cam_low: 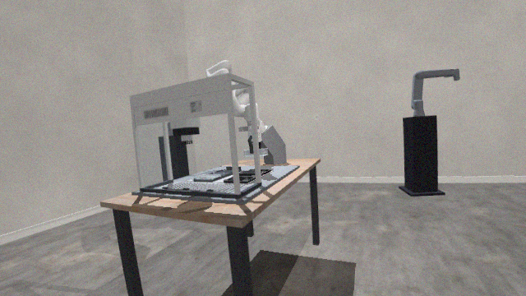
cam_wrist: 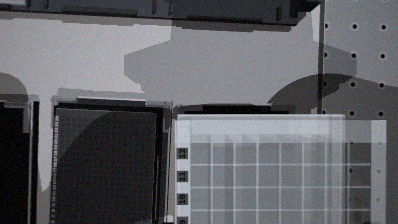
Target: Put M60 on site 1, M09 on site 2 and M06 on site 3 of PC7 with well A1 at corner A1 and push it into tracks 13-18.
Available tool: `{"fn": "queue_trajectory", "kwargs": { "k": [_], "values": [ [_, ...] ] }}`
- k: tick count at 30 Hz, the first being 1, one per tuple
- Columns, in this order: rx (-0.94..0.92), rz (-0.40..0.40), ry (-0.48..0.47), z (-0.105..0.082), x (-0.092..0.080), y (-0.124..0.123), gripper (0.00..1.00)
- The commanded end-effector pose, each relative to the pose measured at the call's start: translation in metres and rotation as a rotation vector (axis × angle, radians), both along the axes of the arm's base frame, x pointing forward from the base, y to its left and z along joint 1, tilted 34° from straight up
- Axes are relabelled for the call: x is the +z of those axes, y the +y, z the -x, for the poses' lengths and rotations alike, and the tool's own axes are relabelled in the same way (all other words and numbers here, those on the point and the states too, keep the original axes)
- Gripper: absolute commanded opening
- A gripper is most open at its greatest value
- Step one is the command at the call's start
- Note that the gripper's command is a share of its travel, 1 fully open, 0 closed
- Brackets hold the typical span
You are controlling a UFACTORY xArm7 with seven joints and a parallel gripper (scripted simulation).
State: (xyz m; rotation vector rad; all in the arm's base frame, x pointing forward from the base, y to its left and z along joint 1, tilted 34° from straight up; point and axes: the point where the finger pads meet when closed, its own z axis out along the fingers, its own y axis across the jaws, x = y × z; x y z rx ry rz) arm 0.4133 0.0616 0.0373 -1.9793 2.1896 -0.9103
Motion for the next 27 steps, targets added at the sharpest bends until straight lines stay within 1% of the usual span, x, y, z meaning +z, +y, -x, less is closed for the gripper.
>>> {"fn": "queue_trajectory", "kwargs": {
  "k": [1,5,7,19,27],
  "values": [
    [0.001,-0.001,-0.001,0.003,0.009,0.005,0.00],
    [0.002,-0.001,-0.001,0.006,0.014,0.007,0.00],
    [0.002,-0.001,-0.001,0.006,0.014,0.007,0.00],
    [0.002,-0.001,-0.001,0.014,0.031,0.015,0.00],
    [0.002,-0.001,-0.001,0.014,0.031,0.015,0.00]
  ]
}}
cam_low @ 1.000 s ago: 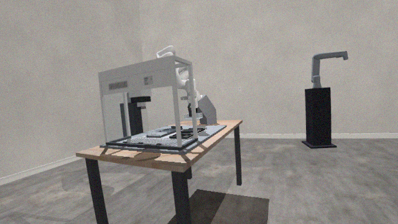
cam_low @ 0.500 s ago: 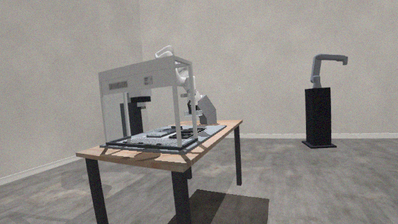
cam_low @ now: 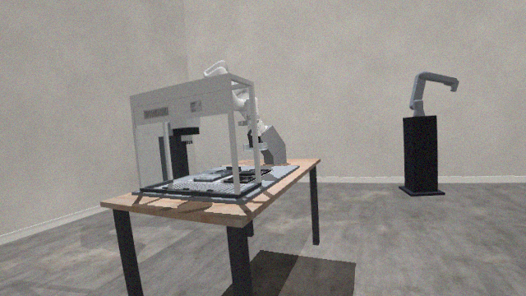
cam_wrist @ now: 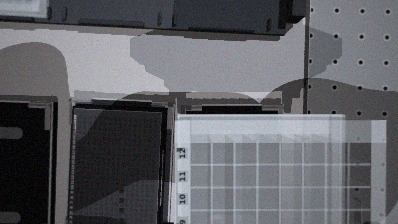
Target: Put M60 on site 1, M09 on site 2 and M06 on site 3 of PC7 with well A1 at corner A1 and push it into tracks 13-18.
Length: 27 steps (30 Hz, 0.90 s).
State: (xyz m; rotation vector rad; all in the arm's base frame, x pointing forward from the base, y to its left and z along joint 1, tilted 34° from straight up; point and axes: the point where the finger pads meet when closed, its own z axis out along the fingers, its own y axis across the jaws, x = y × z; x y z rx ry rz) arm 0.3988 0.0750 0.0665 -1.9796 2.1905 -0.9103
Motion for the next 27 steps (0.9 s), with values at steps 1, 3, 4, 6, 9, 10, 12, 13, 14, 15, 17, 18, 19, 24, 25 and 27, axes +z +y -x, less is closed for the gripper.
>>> {"fn": "queue_trajectory", "kwargs": {
  "k": [1,3,4,6,9,10,12,13,14,15,17,18,19,24,25,27],
  "values": [
    [0.002,-0.001,-0.001,0.000,0.001,0.001,0.00],
    [0.002,-0.001,-0.001,0.000,0.001,0.001,0.00],
    [0.029,0.013,0.011,-0.001,0.004,-0.003,0.00],
    [0.084,0.040,0.037,-0.004,0.009,-0.011,0.00],
    [0.167,0.082,0.075,-0.008,0.016,-0.023,0.00],
    [0.194,0.096,0.088,-0.009,0.019,-0.028,0.00],
    [0.249,0.123,0.113,-0.012,0.024,-0.036,0.00],
    [0.249,0.123,0.113,-0.012,0.024,-0.036,0.00],
    [0.249,0.123,0.113,-0.012,0.024,-0.036,0.00],
    [0.277,0.137,0.126,-0.013,0.027,-0.040,0.00],
    [0.332,0.165,0.152,-0.015,0.032,-0.048,0.00],
    [0.359,0.179,0.165,-0.017,0.034,-0.052,0.00],
    [0.387,0.193,0.177,-0.018,0.037,-0.056,0.00],
    [0.524,0.262,0.241,-0.024,0.049,-0.077,0.00],
    [0.552,0.276,0.254,-0.026,0.052,-0.081,0.00],
    [0.607,0.304,0.280,-0.028,0.057,-0.090,0.00]
  ]
}}
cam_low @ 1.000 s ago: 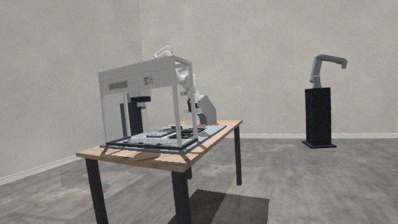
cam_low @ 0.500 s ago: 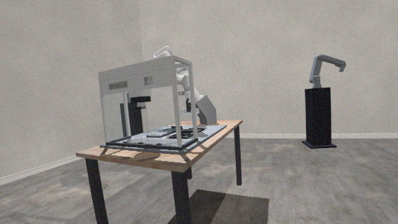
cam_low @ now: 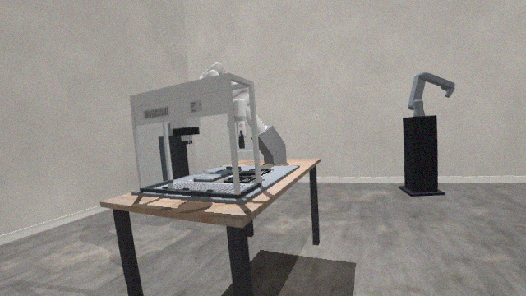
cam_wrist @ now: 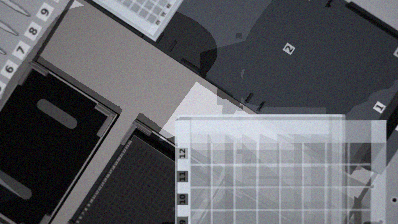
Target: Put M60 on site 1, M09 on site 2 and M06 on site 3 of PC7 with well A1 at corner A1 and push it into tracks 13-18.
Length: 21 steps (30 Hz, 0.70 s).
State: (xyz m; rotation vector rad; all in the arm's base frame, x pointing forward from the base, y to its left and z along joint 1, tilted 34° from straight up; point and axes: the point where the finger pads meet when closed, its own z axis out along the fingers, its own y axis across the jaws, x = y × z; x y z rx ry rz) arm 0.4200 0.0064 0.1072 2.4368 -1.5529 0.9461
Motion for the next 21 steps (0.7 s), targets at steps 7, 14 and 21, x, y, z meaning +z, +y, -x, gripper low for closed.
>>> {"fn": "queue_trajectory", "kwargs": {
  "k": [7,14,21],
  "values": [
    [0.293,0.137,0.177,-0.013,0.029,-0.042,0.00],
    [0.483,0.239,0.267,-0.022,0.047,-0.071,0.00],
    [0.619,0.311,0.332,-0.028,0.059,-0.091,0.00]
  ]
}}
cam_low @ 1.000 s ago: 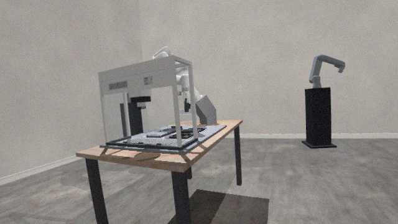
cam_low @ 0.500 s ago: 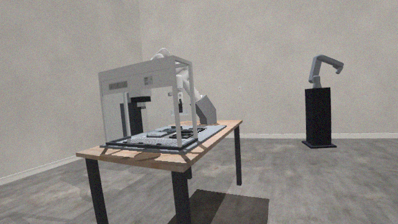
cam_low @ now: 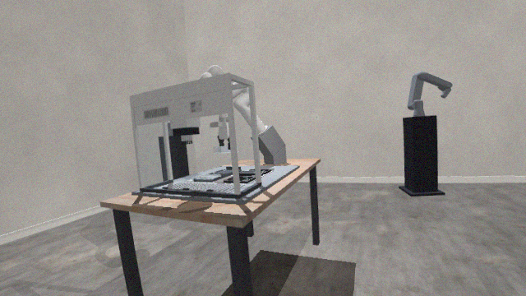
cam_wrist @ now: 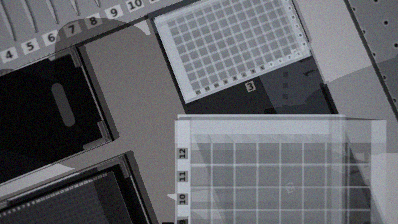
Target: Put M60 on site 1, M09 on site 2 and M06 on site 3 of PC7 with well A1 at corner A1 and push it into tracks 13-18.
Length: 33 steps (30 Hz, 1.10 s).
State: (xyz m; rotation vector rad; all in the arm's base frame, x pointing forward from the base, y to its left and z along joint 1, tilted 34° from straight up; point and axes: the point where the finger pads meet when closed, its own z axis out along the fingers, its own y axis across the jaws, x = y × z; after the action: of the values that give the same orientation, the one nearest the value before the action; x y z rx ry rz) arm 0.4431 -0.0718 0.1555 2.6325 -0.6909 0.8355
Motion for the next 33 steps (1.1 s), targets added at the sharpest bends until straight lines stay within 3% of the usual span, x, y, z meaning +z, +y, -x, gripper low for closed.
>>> {"fn": "queue_trajectory", "kwargs": {
  "k": [1,9,17,33],
  "values": [
    [0.138,0.045,0.122,-0.006,0.014,-0.017,0.00],
    [0.329,0.149,0.215,-0.016,0.033,-0.049,0.00],
    [0.329,0.149,0.215,-0.016,0.033,-0.049,0.00],
    [0.733,0.371,0.411,-0.016,0.033,-0.049,0.00]
  ]
}}
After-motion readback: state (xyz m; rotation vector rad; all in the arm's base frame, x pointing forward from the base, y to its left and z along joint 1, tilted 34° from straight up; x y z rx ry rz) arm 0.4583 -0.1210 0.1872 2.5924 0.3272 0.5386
